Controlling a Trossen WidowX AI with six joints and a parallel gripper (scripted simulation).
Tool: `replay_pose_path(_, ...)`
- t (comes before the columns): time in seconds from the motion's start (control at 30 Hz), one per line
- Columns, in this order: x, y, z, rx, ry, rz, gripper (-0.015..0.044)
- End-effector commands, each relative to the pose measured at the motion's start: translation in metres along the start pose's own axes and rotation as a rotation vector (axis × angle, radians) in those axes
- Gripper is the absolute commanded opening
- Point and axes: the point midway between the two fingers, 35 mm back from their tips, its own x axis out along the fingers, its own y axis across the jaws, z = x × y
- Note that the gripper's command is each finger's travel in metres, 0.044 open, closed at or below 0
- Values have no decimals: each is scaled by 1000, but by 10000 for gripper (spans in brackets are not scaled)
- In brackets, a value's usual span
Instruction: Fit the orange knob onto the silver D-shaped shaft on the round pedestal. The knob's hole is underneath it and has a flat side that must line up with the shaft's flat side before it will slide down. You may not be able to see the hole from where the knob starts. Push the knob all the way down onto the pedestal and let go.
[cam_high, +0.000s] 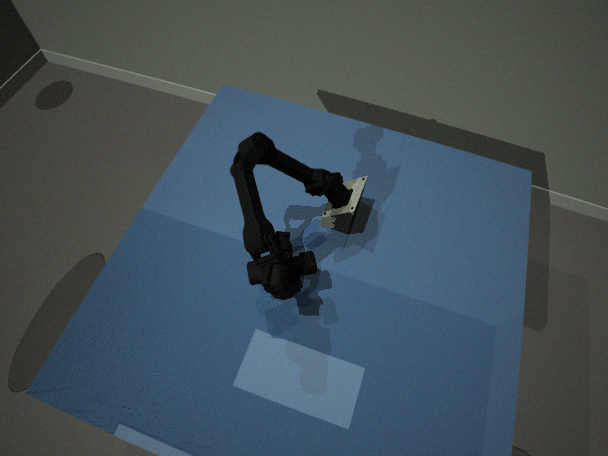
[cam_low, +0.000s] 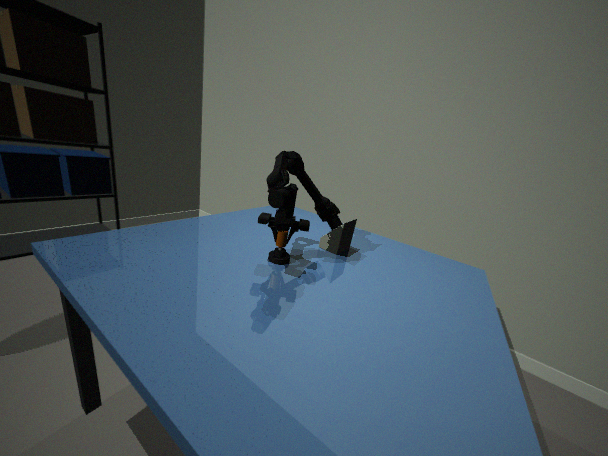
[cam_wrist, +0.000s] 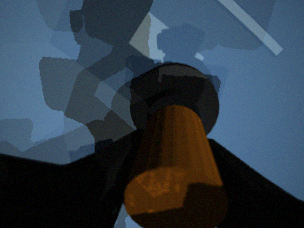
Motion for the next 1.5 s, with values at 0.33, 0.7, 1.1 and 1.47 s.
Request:
replay_pose_path(0.33,2,0,-1,-10,1,-3,0)
replay_pose_path(0.7,-2,0,0,-10,1,-3,0)
replay_pose_path(1.1,0,-1,0,-219,1,-3,0)
replay_pose_path(1.47,2,0,-1,-219,1,-3,0)
